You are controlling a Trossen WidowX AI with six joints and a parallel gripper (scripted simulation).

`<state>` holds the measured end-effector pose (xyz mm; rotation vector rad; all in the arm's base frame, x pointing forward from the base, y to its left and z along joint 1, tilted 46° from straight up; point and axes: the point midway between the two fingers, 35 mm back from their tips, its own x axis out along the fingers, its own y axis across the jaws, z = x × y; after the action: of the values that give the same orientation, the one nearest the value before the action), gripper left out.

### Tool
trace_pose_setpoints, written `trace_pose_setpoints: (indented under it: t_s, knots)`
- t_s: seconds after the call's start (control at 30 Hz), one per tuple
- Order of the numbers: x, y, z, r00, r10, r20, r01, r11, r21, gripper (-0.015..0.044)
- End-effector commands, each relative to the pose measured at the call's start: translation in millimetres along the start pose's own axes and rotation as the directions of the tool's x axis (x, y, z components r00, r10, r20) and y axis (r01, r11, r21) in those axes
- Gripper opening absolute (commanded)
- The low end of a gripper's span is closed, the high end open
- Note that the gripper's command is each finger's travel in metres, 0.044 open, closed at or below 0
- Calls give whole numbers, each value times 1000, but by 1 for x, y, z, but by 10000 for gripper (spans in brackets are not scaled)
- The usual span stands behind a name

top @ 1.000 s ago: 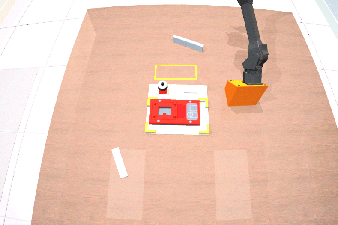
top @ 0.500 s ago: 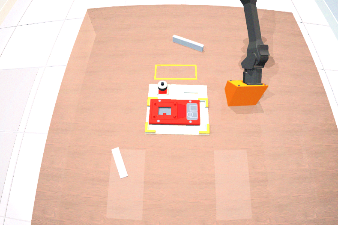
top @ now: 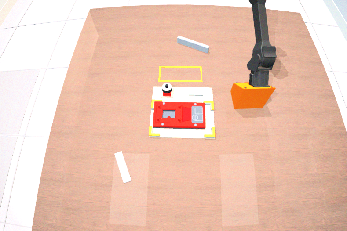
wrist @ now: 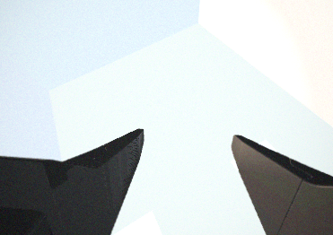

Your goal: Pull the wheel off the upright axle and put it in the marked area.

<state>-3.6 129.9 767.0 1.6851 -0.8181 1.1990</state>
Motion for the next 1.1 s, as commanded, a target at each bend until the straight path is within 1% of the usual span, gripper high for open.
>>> trace_pose_setpoints:
  t_s: [0.0, 0.23, 0.43, 0.73, 1.07]
  knots:
    - [-4, -10, -20, 999, -14, -52, 11, 999, -46, 300]
    - [-4, -28, -32, 996, -21, -82, 10, 990, -138, 300]
    - [-12, -51, -63, 983, -62, -172, 22, 974, -225, 300]
    - [-32, -107, -112, 934, -176, -311, 43, 919, -392, 300]
    - [-59, -181, -145, 851, -342, -398, 67, 823, -564, 300]
